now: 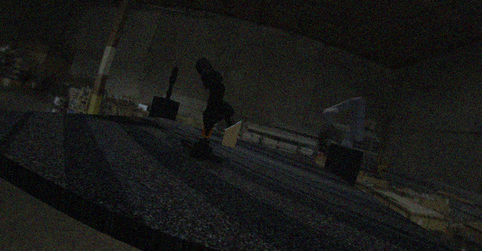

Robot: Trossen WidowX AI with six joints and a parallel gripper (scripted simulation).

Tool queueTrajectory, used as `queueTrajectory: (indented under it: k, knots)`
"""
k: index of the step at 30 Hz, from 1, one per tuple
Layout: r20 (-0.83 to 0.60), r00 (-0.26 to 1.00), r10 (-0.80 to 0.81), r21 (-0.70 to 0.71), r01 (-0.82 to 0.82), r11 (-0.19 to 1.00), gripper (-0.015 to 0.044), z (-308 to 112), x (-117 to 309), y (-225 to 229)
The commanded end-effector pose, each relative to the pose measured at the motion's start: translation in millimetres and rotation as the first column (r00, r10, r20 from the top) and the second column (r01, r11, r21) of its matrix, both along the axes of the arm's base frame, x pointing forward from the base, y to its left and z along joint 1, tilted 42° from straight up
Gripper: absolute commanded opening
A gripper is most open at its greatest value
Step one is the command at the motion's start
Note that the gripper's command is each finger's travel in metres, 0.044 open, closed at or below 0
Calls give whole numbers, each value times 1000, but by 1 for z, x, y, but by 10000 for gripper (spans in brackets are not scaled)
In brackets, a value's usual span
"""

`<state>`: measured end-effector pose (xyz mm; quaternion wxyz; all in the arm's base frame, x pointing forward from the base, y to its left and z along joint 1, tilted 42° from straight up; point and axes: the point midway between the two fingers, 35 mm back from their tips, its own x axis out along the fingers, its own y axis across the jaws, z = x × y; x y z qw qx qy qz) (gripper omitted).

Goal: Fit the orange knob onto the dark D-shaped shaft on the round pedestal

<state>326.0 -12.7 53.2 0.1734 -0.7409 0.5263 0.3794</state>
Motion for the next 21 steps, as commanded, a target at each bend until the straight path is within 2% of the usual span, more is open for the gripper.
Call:
queueTrajectory:
  k: [1, 21]
  knots:
    - [-24, 999, 30, -8, -30, 1000, 0, 0, 1, 0]
    - [41, 998, -45, 8, 45, 999, 0, -11, 3, -10]
